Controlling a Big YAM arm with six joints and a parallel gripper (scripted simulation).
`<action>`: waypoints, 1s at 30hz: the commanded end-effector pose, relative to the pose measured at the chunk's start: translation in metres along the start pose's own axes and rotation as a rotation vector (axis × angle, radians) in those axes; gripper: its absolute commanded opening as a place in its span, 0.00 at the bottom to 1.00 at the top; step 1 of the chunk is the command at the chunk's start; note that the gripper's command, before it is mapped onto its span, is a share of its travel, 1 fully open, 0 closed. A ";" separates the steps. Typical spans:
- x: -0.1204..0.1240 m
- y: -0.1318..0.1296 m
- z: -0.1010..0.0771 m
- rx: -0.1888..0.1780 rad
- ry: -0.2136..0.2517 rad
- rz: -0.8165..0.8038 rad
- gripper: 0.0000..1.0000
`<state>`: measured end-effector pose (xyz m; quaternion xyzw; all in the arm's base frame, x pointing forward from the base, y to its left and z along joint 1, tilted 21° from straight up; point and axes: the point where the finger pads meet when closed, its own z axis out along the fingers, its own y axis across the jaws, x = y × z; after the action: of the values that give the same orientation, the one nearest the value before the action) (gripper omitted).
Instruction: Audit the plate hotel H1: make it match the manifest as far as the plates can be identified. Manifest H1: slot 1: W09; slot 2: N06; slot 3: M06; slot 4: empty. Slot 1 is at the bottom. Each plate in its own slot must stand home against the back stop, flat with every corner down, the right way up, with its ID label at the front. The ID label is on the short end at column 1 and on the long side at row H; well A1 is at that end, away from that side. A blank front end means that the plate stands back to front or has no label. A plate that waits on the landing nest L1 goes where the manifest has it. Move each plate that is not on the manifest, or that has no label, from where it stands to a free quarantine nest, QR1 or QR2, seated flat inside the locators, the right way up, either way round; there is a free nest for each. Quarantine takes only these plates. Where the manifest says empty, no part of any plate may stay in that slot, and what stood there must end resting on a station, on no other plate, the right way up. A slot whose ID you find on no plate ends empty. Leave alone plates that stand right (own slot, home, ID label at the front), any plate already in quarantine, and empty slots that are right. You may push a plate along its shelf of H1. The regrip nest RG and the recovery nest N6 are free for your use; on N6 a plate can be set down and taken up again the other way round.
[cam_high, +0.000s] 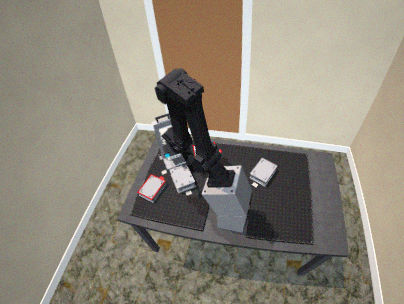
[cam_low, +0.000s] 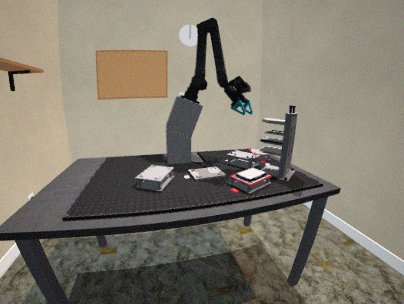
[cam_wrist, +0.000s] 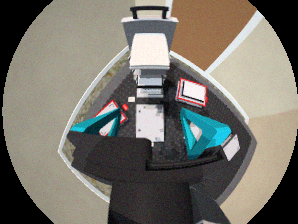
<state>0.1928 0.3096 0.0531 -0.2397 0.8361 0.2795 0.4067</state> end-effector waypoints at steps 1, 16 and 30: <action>-0.023 0.006 0.010 -0.012 -0.051 0.004 1.00; -0.027 0.005 0.031 -0.011 -0.049 0.003 1.00; -0.032 0.004 0.051 -0.010 -0.048 0.002 1.00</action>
<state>0.2218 0.3386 0.0421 -0.2393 0.8358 0.2797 0.4074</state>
